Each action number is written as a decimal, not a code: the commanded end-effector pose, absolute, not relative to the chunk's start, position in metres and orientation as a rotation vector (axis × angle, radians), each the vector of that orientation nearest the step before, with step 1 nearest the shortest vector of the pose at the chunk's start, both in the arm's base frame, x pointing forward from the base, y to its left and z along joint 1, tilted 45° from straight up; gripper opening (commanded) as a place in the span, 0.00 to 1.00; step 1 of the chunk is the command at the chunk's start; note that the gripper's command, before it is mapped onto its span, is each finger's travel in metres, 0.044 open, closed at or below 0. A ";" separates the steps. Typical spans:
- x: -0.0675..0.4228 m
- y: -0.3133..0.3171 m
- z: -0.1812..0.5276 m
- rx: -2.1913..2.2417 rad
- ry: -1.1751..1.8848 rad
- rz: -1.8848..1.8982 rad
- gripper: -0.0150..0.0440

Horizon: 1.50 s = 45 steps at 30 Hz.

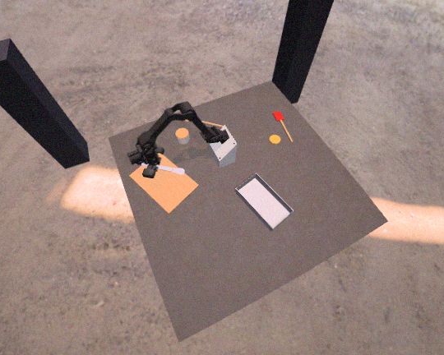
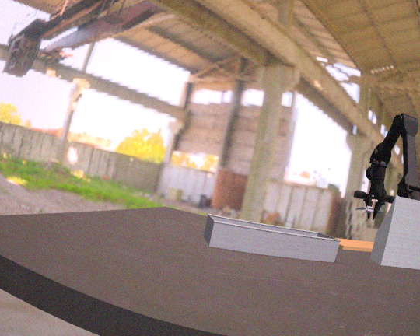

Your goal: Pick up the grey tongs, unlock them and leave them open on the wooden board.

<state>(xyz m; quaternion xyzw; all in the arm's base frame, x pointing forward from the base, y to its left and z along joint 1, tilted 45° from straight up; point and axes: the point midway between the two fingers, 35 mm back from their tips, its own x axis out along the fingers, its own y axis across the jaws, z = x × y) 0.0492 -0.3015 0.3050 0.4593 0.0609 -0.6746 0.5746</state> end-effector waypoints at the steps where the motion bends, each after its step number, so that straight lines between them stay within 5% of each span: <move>1: 0.051 -0.307 0.300 1.081 0.140 -1.575 0.00; 45: 0.055 -0.349 0.257 1.082 0.141 -1.583 0.04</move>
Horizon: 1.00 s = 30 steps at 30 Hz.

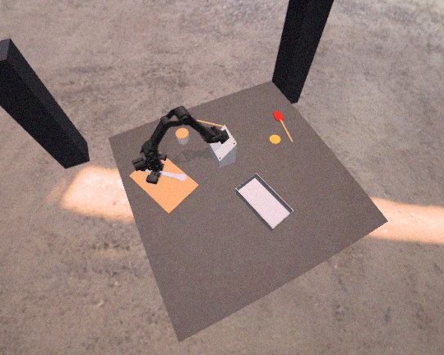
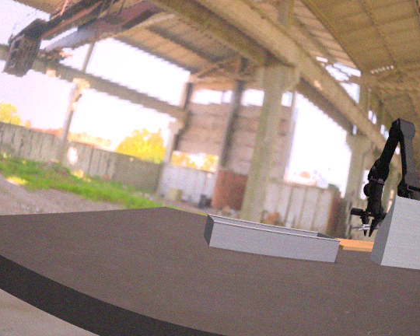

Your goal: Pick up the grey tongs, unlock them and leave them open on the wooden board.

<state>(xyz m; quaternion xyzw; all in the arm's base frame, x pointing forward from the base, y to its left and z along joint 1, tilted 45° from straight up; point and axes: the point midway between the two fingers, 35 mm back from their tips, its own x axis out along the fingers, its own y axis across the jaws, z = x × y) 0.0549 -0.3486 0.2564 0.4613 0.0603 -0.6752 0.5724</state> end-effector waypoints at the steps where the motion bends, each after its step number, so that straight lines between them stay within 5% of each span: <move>1: 0.055 -0.349 0.257 1.082 0.141 -1.583 0.09; 21: 0.055 -0.349 0.257 1.082 0.141 -1.583 0.98; 30: 0.029 -0.338 0.255 1.087 0.162 -1.586 1.00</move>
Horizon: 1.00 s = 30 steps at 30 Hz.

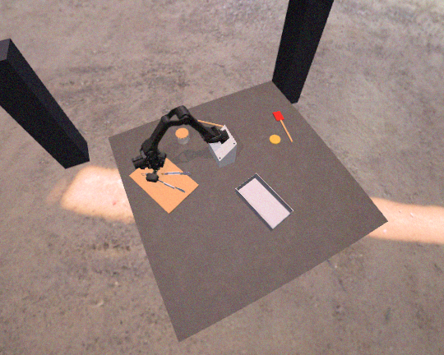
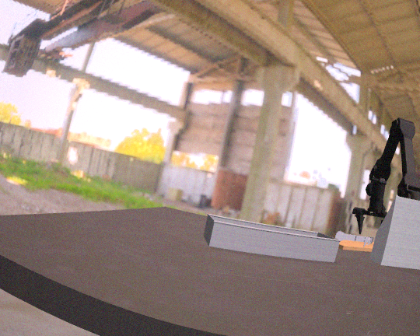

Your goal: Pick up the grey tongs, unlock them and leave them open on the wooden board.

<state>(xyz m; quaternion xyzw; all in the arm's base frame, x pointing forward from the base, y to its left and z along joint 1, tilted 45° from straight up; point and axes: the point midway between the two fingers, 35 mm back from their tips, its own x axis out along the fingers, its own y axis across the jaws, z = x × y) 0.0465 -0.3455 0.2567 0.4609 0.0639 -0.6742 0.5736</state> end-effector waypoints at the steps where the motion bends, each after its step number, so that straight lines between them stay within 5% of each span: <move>1: 0.020 -0.333 0.254 1.089 0.169 -1.587 1.00; 13: -0.072 -0.246 0.246 1.080 0.167 -1.585 1.00; 30: -0.072 -0.214 0.278 1.075 0.165 -1.599 1.00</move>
